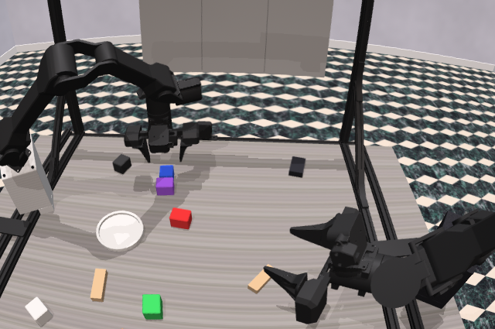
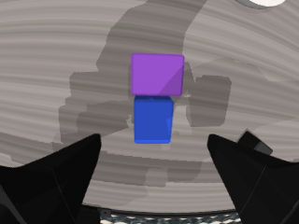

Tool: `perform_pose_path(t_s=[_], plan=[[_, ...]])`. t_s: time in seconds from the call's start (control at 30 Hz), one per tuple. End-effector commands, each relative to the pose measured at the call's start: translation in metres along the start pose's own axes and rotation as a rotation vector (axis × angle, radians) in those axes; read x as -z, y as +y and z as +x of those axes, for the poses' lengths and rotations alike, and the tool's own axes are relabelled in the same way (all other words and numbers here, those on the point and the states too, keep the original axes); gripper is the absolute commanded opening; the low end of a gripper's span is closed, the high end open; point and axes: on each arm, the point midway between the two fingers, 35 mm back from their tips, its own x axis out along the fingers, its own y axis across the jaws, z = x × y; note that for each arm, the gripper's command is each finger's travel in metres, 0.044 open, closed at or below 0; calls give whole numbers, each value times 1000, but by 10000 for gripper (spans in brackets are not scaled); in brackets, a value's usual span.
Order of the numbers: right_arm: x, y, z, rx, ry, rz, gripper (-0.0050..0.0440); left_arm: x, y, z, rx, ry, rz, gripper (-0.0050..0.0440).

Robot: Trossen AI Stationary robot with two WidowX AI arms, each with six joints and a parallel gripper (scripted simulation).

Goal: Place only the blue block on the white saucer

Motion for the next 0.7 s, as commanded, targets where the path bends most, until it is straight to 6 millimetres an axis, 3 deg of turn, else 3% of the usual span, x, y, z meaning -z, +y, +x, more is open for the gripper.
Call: perform_pose_path(t_s=[0.0, 0.67], plan=[[0, 0, -1, 0, 6, -1, 400, 0, 0, 0, 2, -1, 5, 400], [0, 0, 20, 0, 6, -1, 400, 0, 0, 0, 2, -1, 5, 400]])
